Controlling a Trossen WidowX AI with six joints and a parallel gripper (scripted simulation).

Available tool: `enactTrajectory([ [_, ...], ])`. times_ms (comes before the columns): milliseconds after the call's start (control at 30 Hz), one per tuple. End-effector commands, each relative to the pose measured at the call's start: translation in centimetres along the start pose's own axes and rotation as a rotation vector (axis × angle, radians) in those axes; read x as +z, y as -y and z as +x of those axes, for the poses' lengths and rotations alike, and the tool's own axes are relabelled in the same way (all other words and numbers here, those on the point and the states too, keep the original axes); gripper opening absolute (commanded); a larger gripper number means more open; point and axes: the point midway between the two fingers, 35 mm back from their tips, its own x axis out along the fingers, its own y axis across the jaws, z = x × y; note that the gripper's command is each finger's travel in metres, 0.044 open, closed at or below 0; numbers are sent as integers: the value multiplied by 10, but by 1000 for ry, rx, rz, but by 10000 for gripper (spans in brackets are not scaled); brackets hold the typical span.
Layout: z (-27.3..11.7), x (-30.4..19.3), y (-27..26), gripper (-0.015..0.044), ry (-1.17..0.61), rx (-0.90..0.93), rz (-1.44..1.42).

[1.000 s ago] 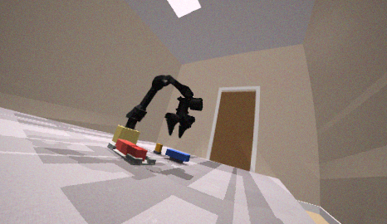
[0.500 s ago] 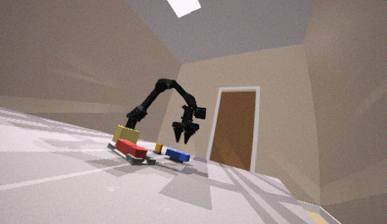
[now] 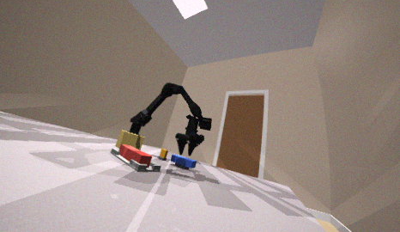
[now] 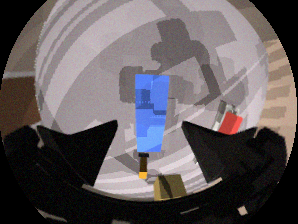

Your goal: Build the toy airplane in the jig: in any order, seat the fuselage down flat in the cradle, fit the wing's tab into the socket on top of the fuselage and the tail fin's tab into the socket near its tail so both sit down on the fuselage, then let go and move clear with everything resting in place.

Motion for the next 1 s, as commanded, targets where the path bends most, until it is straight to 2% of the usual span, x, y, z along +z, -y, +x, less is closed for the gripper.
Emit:
enactTrajectory([
  [0, 9, -2, 1, 440, -9, -4, 6],
  [700, 41, -3, 1, 440, -9, -4, 6],
  [967, 41, -3, 1, 230, -9, -4, 6],
])
